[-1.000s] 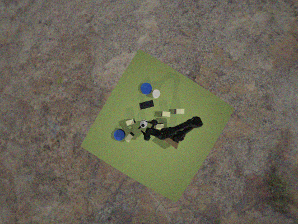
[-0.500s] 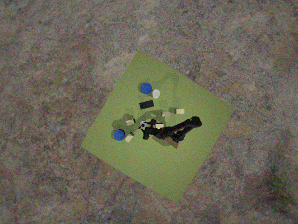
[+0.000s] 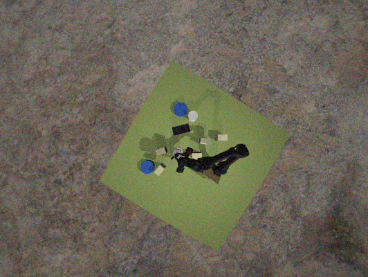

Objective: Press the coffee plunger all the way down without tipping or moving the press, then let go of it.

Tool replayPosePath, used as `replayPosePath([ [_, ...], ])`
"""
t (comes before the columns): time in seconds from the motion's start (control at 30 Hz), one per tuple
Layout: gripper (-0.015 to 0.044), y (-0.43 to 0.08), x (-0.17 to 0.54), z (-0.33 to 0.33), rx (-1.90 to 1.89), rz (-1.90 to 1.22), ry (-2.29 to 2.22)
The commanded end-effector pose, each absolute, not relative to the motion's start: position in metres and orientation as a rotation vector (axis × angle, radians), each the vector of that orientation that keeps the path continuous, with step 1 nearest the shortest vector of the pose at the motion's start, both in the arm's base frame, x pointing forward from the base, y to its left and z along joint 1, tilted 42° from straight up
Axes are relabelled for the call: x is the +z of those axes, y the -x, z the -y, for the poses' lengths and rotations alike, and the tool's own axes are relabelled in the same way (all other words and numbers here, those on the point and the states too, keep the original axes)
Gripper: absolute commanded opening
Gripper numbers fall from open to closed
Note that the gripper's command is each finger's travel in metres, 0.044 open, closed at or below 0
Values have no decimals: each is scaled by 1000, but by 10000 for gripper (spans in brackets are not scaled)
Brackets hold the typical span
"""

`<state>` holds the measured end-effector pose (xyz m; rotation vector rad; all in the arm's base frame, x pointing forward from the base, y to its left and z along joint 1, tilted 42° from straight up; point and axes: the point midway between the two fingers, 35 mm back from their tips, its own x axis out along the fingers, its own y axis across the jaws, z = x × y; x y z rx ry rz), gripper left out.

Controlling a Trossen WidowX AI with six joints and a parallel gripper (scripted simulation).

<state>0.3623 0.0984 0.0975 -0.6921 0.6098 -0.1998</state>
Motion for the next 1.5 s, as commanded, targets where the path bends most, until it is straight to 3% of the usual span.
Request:
replayPosePath([
  [0.0,121,-362,97,-98,-199,-609,694],
  [1.47,121,-366,40,-54,-198,-612,693],
])
